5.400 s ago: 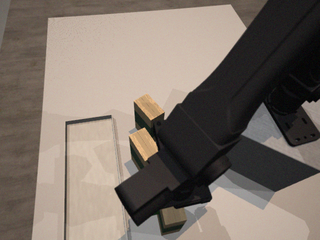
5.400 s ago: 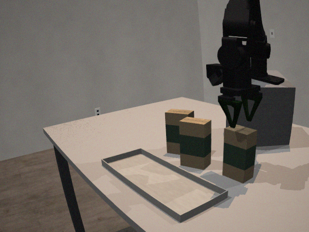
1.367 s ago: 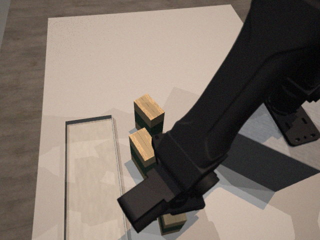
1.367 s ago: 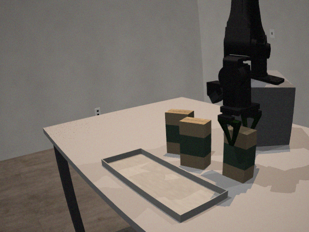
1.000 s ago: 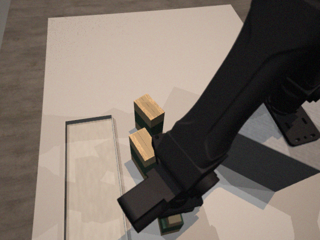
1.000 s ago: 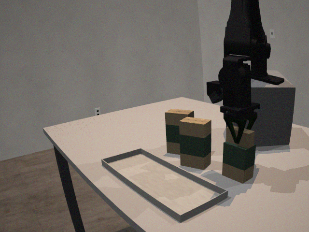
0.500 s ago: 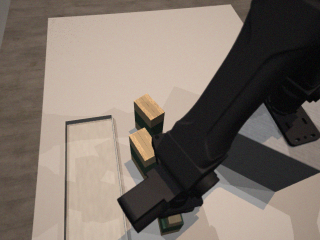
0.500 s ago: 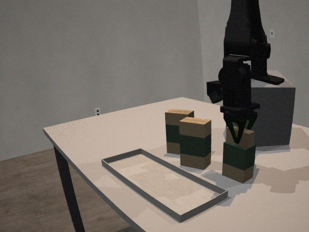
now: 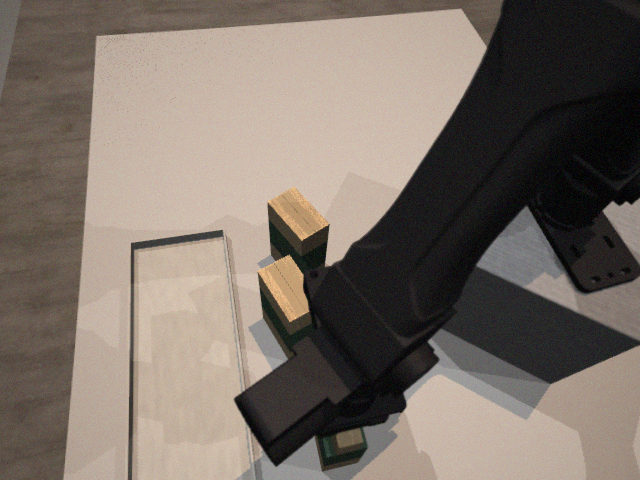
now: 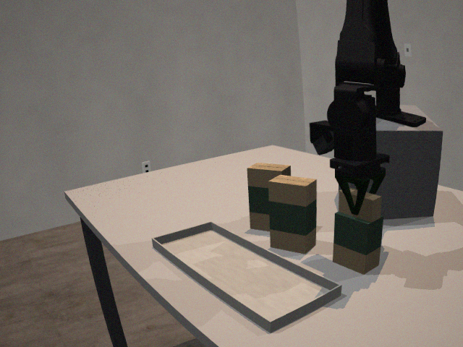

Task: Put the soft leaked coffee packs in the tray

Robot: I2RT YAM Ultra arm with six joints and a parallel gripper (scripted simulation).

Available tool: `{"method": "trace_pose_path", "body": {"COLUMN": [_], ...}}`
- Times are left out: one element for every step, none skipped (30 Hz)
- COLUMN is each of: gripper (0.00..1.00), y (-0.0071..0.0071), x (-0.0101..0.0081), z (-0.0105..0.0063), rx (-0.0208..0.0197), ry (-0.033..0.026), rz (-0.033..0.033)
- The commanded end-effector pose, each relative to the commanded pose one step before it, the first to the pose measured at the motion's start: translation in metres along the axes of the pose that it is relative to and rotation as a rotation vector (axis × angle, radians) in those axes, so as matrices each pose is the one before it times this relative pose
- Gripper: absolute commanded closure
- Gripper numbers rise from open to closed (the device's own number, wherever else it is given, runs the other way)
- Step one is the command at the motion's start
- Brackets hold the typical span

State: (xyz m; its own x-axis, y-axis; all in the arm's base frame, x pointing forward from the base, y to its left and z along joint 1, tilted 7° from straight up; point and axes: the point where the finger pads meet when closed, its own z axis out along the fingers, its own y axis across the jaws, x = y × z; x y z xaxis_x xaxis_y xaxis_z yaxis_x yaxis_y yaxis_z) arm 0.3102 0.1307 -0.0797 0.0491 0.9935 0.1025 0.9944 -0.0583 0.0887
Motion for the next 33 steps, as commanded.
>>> {"method": "trace_pose_path", "body": {"gripper": [0.78, 0.78, 0.78, 0.78, 0.78, 0.78, 0.78, 0.78, 0.78, 0.78, 0.78, 0.78, 0.78, 0.78, 0.78, 0.78, 0.78, 0.78, 0.78, 0.78, 0.78, 0.78, 0.78, 0.78, 0.78, 0.78, 0.78, 0.78, 0.78, 0.78, 0.78, 0.78, 0.78], "y": [-0.0064, 0.0, 0.0, 0.0, 0.0, 0.0, 0.0, 0.0, 0.0, 0.0, 0.0, 0.00003, 0.00021, 0.00053, 0.00283, 0.00136, 0.00109, 0.00146, 0.00222, 0.00257, 0.00358, 0.00241, 0.0, 0.0, 0.00029, 0.00031, 0.00031, 0.00017, 0.00002, 0.00001, -0.00001, -0.00033, -0.00022], "x": [-0.00284, 0.0, 0.0, 0.0, 0.0, 0.0, 0.0, 0.0, 0.0, 0.0, 0.0, 0.00002, 0.00011, 0.00028, 0.00136, 0.00047, 0.00023, 0.00032, 0.00059, 0.00068, 0.00107, 0.00045, 0.0, 0.0, -0.00059, -0.00063, -0.00065, -0.00037, -0.00002, -0.00002, -0.00001, 0.0007, 0.00046], "z": [0.00261, 0.0, 0.0, 0.0, 0.0, 0.0, 0.0, 0.0, 0.0, 0.0, 0.0, -0.00015, -0.00101, -0.00255, -0.00462, -0.00205, -0.00173, -0.00224, -0.00291, -0.00341, -0.00416, -0.004, 0.0, 0.0, -0.00341, -0.0036, -0.00371, -0.00374, -0.00371, -0.0036, -0.00341, -0.00314, -0.00283], "rx": [0.01231, 0.0, 0.0, 0.0, 0.0, 0.0, 0.0, 0.0, 0.0, 0.0, 0.0, -0.00013, -0.00085, -0.00214, -0.0116, -0.00419, -0.0023, -0.0031, -0.00474, -0.00553, -0.00775, -0.00508, 0.0, 0.0, -0.00021, -0.00023, -0.00023, -0.00014, -0.00002, -0.00002, -0.00001, 0.00023, 0.00015], "ry": [-0.01764, 0.0, 0.0, 0.0, 0.0, 0.0, 0.0, 0.0, 0.0, 0.0, 0.0, 0.00006, 0.00038, 0.00095, 0.00524, 0.00183, 0.00094, 0.00127, 0.00197, 0.00228, 0.00322, 0.00197, 0.0, 0.0, -0.00024, -0.00026, -0.00027, -0.00015, -0.00002, -0.00001, -0.00001, 0.00028, 0.00018], "rz": [-0.00072, 0.0, 0.0, 0.0, 0.0, 0.0, 0.0, 0.0, 0.0, 0.0, 0.0, 0.0, -0.00001, -0.00003, -0.00044, 0.00001, 0.00018, 0.00023, 0.00023, 0.00026, 0.00023, 0.00042, 0.0, 0.0, 0.00071, 0.00076, 0.00079, 0.00029, -0.00001, 0.0, -0.00006, -0.00231, -0.00156]}}
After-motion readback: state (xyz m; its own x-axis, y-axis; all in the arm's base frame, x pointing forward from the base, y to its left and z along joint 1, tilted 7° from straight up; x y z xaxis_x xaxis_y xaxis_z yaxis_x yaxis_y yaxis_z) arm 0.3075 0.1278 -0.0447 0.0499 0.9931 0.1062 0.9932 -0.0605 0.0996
